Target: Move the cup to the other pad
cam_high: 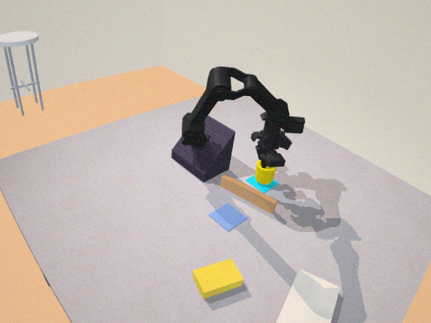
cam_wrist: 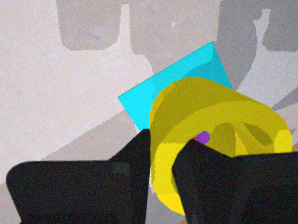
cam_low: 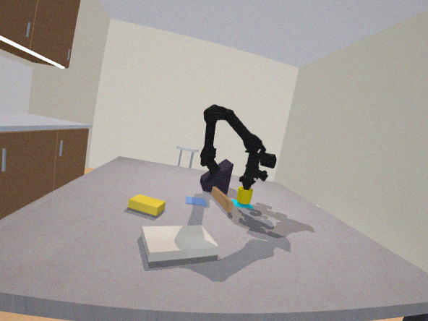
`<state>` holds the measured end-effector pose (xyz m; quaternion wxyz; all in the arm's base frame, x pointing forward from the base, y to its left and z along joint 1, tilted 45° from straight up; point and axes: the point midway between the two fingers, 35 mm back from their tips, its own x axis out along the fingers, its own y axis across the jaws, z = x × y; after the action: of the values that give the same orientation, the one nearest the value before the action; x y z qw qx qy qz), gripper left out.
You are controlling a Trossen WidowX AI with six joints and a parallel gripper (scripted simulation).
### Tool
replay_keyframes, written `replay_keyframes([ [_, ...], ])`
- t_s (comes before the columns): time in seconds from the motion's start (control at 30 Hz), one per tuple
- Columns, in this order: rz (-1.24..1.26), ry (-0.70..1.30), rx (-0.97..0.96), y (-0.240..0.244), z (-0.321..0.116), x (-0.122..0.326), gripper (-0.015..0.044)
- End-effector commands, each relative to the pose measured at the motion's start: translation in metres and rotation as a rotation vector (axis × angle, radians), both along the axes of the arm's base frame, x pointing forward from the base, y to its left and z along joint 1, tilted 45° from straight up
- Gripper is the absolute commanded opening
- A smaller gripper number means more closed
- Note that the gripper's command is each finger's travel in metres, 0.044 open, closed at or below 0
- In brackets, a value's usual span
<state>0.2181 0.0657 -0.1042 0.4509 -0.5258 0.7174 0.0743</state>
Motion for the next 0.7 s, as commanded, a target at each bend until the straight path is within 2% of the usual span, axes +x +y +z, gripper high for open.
replay_keyframes([
  [0.0,0.003,0.007,-0.007,-0.0046,-0.0020,-0.0018,0.0000],
  [0.43,0.000,0.001,-0.001,-0.0010,-0.0009,-0.0004,0.0000],
  [0.6,0.000,0.001,-0.001,-0.0010,-0.0009,-0.0004,0.0131],
  [0.67,0.000,0.001,-0.001,-0.0010,-0.0009,-0.0004,0.0147],
])
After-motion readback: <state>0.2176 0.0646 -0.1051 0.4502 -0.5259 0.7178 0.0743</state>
